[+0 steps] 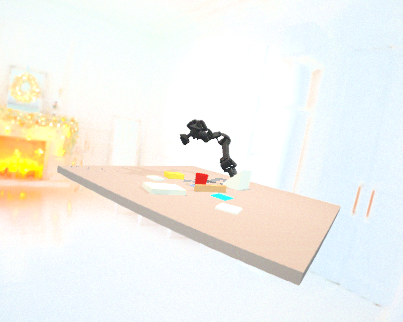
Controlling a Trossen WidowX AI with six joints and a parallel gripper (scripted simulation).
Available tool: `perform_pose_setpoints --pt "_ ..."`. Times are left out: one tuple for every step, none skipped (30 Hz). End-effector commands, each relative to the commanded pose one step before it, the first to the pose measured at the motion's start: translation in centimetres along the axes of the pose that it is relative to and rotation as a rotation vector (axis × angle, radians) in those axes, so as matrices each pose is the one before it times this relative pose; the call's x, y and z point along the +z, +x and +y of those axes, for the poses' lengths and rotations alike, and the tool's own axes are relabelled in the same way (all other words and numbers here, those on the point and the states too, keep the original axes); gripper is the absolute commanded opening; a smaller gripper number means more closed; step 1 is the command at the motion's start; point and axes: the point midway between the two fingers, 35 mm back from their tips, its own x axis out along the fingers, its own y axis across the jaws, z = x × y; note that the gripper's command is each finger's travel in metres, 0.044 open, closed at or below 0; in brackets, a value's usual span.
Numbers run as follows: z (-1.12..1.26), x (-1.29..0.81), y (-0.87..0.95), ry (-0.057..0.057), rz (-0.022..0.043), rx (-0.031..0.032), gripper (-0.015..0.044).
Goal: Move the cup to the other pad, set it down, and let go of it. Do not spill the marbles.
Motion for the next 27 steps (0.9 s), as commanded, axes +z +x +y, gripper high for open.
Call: perform_pose_setpoints --pt "-0.006 -0.399 0.162 -0.0062 0.01985 -0.0041 0.0374" --pt "-0.004 -1.195 0.459 -0.02 0.05968 -0.01155 0.0348" --pt "0.056 -1.964 0.715 -0.0375 0.09975 -0.01686 0.0321" --pt "0.177 -2.292 0.817 -0.0519 0.12006 -0.01656 0.0295" --pt "0.294 -2.193 0.789 -0.0593 0.11962 -0.01285 0.0269" --pt "0.395 -2.083 0.753 -0.0666 0.11872 -0.00952 0.0243" --pt "0.363 -1.46 0.553 -0.0541 0.08739 -0.00519 0.0216" --pt "0.389 -1.34 0.509 -0.0557 0.08336 -0.00363 0.019" --pt "0.445 -1.36 0.508 -0.0632 0.08802 -0.00258 0.0164" --pt "0.483 -1.32 0.484 -0.069 0.08939 -0.00145 0.0148" --pt "0.517 -1.234 0.44 -0.0721 0.08787 -0.00021 0.0148" --pt "0.523 -1.151 0.396 -0.0757 0.08635 0.00046 0.0148" --pt "0.526 -1.083 0.352 -0.0801 0.08584 0.00096 0.0148" --pt "0.528 -1.034 0.309 -0.086 0.08691 0.00133 0.0148" --pt "0.531 -1.013 0.265 -0.0951 0.09059 0.0016 0.0148" --pt "0.533 -1.027 0.216 -0.1092 0.09807 0.00188 0.0148" --pt "0.486 -0.977 0.142 -0.1182 0.10005 0.00209 0.0148" --pt "0.41 -0.891 0.057 -0.122 0.09779 0.00227 0.0148" --pt "0.288 -0.682 -0.015 -0.1037 0.07959 0.00192 0.0148" --pt "0.148 -0.391 -0.027 -0.0633 0.04696 0.00138 0.0148" --pt "0.151 -0.011 -0.006 -0.0149 0.01088 0.00042 0.0148" --pt "0.063 -0.005 -0.003 -0.0063 0.00458 0.00014 0.0148" --pt "0.0 0.0 0.0 0.0 0.0 0.0 0.0148" --pt "0.0 0.0 0.0 0.0 0.0 0.0 0.0148" --pt "0.0 0.0 0.0 0.0 0.0 0.0 0.0148" --pt "0.0 0.0 0.0 0.0 0.0 0.0 0.0148" --pt "0.0 0.0 0.0 0.0 0.0 0.0 0.0148"
